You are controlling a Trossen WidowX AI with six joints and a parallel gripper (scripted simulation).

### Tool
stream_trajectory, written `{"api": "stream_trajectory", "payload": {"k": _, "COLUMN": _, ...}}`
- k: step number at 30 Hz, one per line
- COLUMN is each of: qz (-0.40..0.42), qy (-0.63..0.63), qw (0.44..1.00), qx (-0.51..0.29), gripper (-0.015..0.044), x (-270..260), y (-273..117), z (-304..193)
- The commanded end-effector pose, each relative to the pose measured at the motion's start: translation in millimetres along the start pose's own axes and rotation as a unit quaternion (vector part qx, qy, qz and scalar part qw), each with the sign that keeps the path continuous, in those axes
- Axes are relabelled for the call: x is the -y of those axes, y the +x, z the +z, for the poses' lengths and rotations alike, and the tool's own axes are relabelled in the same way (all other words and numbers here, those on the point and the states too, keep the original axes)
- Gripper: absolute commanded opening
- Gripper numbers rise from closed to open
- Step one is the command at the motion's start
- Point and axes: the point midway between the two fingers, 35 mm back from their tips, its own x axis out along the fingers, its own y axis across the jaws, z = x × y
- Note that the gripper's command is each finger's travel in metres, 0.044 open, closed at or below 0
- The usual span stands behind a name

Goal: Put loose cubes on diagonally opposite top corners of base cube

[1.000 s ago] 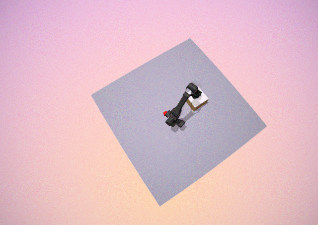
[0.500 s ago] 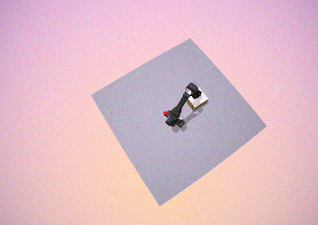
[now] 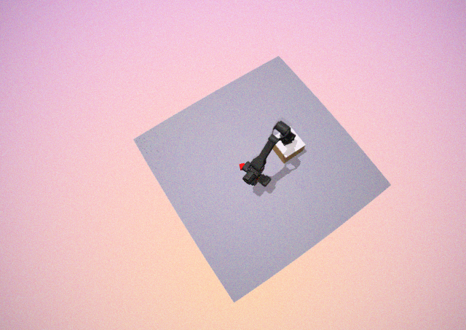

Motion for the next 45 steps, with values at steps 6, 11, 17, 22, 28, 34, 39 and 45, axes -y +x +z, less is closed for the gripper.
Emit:
{"api": "stream_trajectory", "payload": {"k": 6, "qz": 0.0, "qy": 0.0, "qw": 1.0, "qx": 0.004, "gripper": 0.0205, "x": 0.1, "y": -17.1, "z": 2.0}}
{"api": "stream_trajectory", "payload": {"k": 11, "qz": 0.0, "qy": 0.0, "qw": 1.0, "qx": 0.004, "gripper": 0.0205, "x": 0.1, "y": -25.9, "z": 2.0}}
{"api": "stream_trajectory", "payload": {"k": 17, "qz": 0.0, "qy": -0.028, "qw": 1.0, "qx": 0.004, "gripper": 0.0265, "x": 8.5, "y": -25.9, "z": 1.7}}
{"api": "stream_trajectory", "payload": {"k": 22, "qz": -0.002, "qy": -0.122, "qw": 0.993, "qx": 0.004, "gripper": 0.0265, "x": 36.7, "y": -33.9, "z": 1.2}}
{"api": "stream_trajectory", "payload": {"k": 28, "qz": -0.004, "qy": -0.236, "qw": 0.972, "qx": 0.004, "gripper": 0.0265, "x": 69.0, "y": -43.7, "z": -2.6}}
{"api": "stream_trajectory", "payload": {"k": 34, "qz": -0.005, "qy": -0.349, "qw": 0.937, "qx": 0.003, "gripper": 0.0265, "x": 99.9, "y": -53.6, "z": -9.6}}
{"api": "stream_trajectory", "payload": {"k": 39, "qz": -0.005, "qy": -0.437, "qw": 0.9, "qx": 0.003, "gripper": 0.0265, "x": 123.8, "y": -61.5, "z": -17.5}}
{"api": "stream_trajectory", "payload": {"k": 45, "qz": -0.005, "qy": -0.449, "qw": 0.894, "qx": 0.002, "gripper": 0.0265, "x": 127.1, "y": -62.6, "z": -18.7}}
